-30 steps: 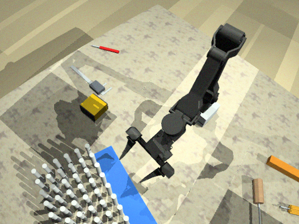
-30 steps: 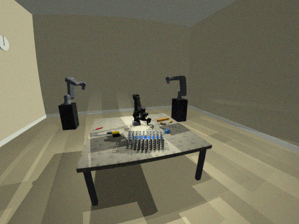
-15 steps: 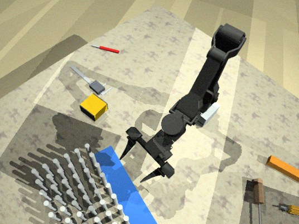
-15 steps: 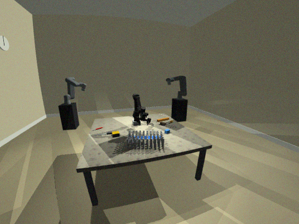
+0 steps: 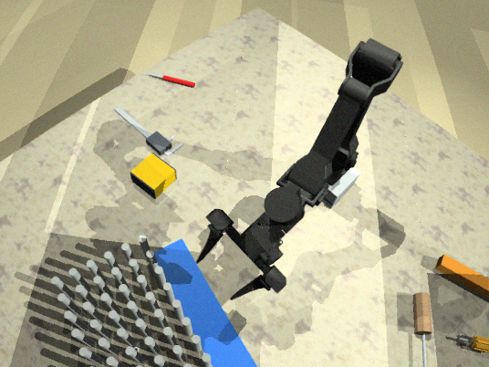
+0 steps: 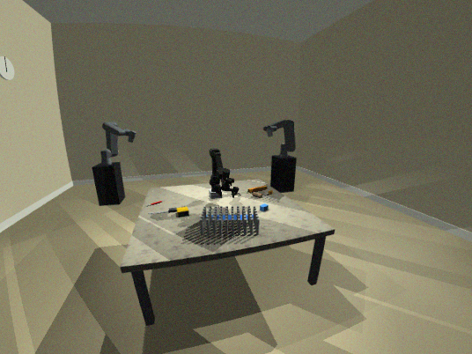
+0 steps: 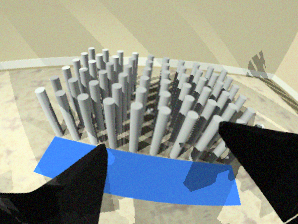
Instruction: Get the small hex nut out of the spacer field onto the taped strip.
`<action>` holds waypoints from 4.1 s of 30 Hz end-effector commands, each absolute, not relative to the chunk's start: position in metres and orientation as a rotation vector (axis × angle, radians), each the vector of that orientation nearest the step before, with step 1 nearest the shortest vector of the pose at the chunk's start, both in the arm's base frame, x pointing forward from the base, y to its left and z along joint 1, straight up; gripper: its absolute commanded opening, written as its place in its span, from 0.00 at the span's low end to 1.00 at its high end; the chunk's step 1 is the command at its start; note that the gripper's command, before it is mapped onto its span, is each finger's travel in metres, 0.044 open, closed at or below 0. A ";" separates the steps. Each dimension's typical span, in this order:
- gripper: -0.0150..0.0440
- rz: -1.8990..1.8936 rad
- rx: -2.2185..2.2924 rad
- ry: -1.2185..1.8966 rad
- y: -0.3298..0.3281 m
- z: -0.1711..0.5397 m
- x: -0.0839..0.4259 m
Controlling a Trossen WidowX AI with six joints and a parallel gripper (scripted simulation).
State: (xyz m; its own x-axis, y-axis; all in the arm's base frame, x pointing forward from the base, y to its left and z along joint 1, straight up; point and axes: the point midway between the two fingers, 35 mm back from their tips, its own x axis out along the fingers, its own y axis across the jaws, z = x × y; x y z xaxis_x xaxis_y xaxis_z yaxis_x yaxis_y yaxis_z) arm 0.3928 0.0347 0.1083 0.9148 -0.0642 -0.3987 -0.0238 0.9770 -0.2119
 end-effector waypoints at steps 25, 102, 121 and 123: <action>1.00 0.569 -0.352 1.313 0.363 0.054 0.203; 0.73 0.543 -0.492 1.492 0.394 0.005 0.109; 0.51 0.543 -0.492 1.492 0.393 -0.010 0.108; 0.48 0.543 -0.492 1.492 0.393 -0.010 0.108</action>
